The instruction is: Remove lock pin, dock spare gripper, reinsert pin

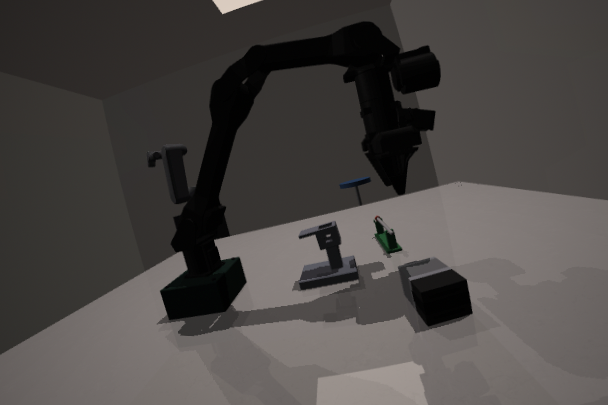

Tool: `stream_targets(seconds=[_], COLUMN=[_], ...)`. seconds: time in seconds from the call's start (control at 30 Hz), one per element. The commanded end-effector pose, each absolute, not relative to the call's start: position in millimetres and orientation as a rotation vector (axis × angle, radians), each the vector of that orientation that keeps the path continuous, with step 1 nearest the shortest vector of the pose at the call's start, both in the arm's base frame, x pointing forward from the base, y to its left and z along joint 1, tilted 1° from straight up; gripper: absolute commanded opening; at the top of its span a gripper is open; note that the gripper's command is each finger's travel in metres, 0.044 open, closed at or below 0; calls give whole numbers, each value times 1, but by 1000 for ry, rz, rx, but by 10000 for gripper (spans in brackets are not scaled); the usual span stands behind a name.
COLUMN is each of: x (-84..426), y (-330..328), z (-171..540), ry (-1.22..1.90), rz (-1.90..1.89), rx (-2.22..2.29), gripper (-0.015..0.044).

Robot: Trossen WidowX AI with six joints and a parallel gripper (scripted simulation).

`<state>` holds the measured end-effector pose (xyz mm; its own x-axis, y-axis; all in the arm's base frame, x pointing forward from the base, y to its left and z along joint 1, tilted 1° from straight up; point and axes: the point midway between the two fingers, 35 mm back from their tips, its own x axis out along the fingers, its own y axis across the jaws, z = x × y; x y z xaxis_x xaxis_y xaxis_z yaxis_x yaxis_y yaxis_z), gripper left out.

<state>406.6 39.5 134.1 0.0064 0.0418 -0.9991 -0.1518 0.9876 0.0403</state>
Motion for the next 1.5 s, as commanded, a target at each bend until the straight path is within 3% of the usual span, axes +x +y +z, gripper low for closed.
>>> stream_targets(seconds=[0.0,0.33,1.0,1.47], x=[416,415,424,425], y=[-31,-80,-78,-80], z=[128,125,122,58], ry=[1465,1267,1261,1261], rz=[-527,-988,-997,-997], rx=[547,1009,1019,1019], gripper=[440,440,440,440])
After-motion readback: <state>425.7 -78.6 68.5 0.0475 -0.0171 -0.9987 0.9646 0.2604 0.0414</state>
